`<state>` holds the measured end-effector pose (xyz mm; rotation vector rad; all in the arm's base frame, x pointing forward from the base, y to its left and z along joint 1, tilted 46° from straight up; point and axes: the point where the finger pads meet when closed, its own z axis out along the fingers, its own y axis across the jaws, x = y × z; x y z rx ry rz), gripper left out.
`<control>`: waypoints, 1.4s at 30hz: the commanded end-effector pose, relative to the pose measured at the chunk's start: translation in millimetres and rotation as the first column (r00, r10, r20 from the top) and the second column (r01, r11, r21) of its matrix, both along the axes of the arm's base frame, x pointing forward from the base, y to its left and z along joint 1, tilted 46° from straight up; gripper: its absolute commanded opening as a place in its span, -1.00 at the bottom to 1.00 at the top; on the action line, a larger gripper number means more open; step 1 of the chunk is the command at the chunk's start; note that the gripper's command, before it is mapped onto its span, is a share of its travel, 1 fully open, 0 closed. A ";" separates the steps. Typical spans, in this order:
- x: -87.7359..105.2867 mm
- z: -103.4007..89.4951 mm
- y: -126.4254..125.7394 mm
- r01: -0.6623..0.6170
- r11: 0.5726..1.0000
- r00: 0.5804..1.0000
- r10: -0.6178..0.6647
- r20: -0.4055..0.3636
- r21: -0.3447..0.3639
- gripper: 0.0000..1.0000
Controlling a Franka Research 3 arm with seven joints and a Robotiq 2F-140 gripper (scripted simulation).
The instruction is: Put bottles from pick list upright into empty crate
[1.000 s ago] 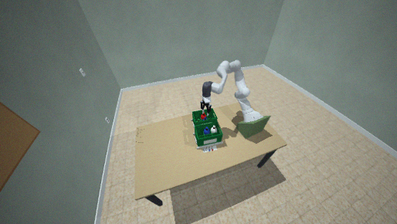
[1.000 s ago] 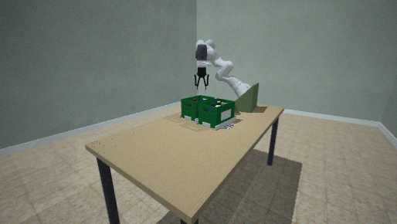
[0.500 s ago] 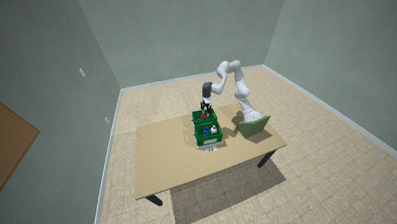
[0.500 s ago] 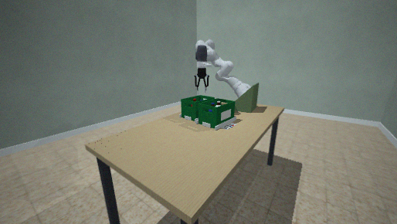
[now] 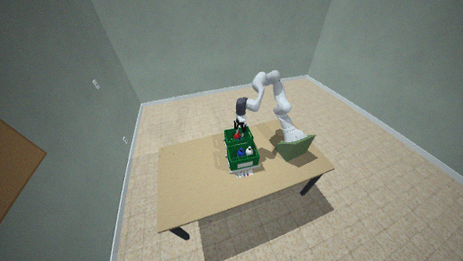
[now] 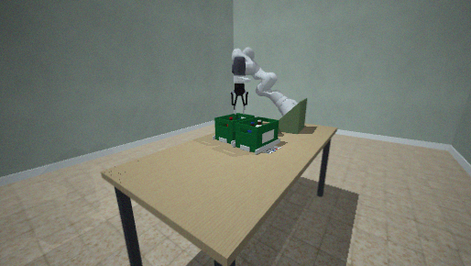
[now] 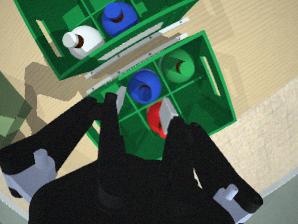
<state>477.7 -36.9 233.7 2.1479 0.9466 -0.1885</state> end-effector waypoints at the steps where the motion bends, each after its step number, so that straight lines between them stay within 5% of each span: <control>1: 2.6 -4.1 -4.0 -0.003 1.000 1.000 0.003 0.004 0.001 -0.24; 42: 10.3 -36.6 -36.6 -0.003 1.000 1.000 0.003 0.004 0.001 -0.24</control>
